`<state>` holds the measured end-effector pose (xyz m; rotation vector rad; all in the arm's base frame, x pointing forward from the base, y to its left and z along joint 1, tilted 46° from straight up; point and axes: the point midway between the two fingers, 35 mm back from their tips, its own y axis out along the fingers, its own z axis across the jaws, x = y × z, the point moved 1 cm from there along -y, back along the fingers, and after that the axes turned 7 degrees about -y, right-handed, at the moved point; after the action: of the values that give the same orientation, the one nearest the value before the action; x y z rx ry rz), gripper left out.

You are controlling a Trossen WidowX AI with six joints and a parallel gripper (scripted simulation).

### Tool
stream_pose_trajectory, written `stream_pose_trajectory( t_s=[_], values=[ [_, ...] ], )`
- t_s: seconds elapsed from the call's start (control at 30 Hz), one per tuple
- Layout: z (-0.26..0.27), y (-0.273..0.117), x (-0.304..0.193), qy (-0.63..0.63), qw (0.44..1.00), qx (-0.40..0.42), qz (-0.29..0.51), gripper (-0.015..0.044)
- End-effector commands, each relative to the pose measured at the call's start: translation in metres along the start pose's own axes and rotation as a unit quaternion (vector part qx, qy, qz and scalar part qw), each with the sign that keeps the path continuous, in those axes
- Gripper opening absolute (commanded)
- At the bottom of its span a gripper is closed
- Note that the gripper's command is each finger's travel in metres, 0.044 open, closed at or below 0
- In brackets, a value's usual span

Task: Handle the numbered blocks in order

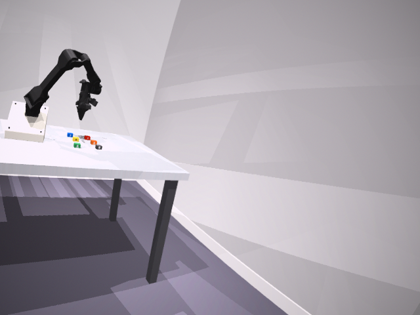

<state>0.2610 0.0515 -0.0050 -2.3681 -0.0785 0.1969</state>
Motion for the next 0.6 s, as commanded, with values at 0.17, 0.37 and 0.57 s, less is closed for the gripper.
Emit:
stream_pose_trajectory(
  t_s=[0.17,0.37,0.57],
  values=[
    [-0.053,-0.003,-0.005,0.0,1.0,0.007,0.001,0.012],
    [-0.136,-0.001,-0.037,0.001,1.0,0.001,0.003,0.012],
    [-0.144,0.0,-0.042,0.001,1.0,0.0,0.004,0.012]
  ],
)
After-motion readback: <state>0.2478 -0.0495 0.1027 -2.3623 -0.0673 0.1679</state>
